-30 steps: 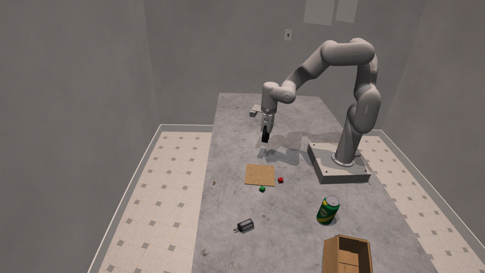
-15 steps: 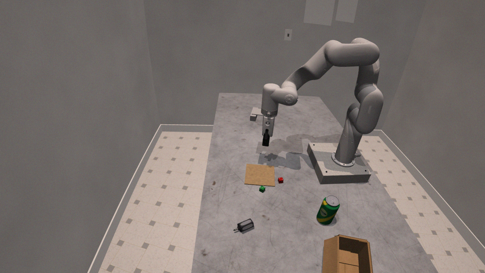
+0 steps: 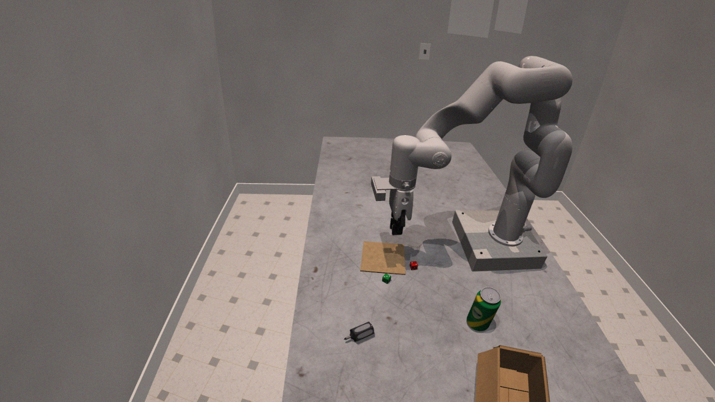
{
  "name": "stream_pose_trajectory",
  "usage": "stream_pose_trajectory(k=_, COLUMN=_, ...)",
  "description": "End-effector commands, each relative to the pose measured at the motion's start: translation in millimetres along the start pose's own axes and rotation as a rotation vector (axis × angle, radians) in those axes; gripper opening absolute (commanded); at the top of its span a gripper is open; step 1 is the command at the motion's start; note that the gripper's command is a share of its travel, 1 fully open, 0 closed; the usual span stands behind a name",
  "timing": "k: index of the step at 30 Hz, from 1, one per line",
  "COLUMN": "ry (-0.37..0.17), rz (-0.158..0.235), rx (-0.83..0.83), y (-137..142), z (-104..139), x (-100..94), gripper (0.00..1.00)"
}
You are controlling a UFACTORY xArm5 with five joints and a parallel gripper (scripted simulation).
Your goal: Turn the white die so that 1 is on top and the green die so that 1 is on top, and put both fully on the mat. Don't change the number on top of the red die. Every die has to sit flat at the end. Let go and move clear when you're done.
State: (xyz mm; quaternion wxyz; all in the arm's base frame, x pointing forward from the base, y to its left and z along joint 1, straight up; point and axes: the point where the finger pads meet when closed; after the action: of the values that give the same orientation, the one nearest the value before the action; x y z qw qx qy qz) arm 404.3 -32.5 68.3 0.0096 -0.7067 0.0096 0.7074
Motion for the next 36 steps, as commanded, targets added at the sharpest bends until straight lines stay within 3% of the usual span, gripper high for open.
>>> stream_pose_trajectory(k=1, ry=0.004, rz=0.0, rx=-0.01, y=-5, z=-2, x=-1.4, gripper=0.15)
stream_pose_trajectory(k=14, ry=0.003, rz=0.0, rx=-0.01, y=-5, z=-2, x=5.9, gripper=0.15)
stream_pose_trajectory(k=36, ry=0.003, rz=0.0, rx=-0.01, y=-5, z=-3, x=87.6, gripper=0.15)
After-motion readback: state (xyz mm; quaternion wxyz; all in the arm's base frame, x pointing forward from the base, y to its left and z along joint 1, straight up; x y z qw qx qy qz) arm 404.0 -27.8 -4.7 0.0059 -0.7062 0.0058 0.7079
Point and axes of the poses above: the point where the finger pads meet when closed, its own x axis out along the fingers, its own y axis across the jaws, z = x × y, and after that the axes turned 3 degrees about -x, right-handed
